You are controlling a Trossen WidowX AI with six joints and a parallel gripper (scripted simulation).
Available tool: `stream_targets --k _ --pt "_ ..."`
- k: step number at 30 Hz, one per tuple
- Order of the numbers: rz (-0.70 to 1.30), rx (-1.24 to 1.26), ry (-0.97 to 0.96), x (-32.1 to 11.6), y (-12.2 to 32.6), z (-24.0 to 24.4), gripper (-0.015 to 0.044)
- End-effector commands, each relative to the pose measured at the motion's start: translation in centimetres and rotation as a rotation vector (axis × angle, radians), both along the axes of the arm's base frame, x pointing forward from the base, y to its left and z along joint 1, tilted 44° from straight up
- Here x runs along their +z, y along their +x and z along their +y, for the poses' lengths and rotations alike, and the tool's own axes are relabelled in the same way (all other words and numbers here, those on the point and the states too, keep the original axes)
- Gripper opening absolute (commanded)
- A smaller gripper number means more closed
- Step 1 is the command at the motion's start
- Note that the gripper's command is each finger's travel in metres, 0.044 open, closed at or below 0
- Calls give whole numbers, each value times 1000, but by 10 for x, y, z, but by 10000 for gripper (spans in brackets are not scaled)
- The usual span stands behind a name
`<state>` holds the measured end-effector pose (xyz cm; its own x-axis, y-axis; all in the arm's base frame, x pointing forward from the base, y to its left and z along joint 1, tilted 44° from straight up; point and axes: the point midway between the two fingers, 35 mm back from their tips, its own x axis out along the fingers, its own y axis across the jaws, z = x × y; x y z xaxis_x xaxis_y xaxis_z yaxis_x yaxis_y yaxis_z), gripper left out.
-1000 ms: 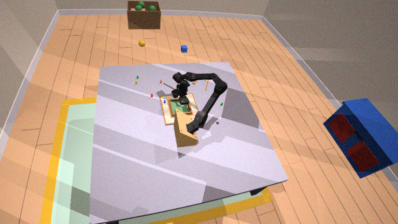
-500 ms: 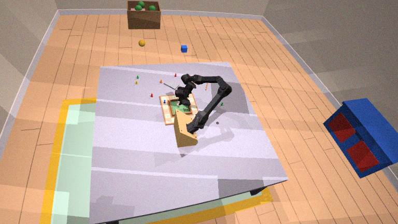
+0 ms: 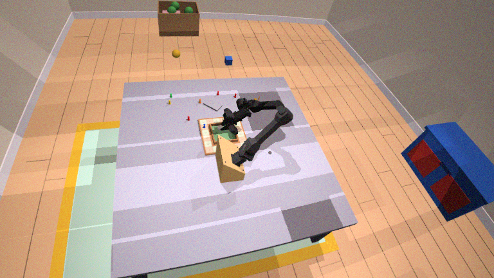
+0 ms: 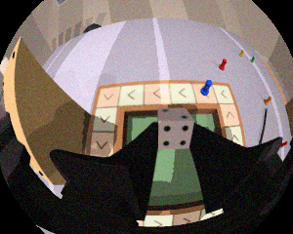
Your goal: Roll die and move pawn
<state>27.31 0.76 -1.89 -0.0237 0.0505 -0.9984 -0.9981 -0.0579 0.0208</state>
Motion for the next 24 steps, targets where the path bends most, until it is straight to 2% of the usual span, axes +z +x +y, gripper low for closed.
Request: stream_targets --k 1,6,24 --pt "-19 15 39 12 3 5 0" --pt "-20 15 39 53 12 12 0" --pt "-20 15 39 52 10 12 0"
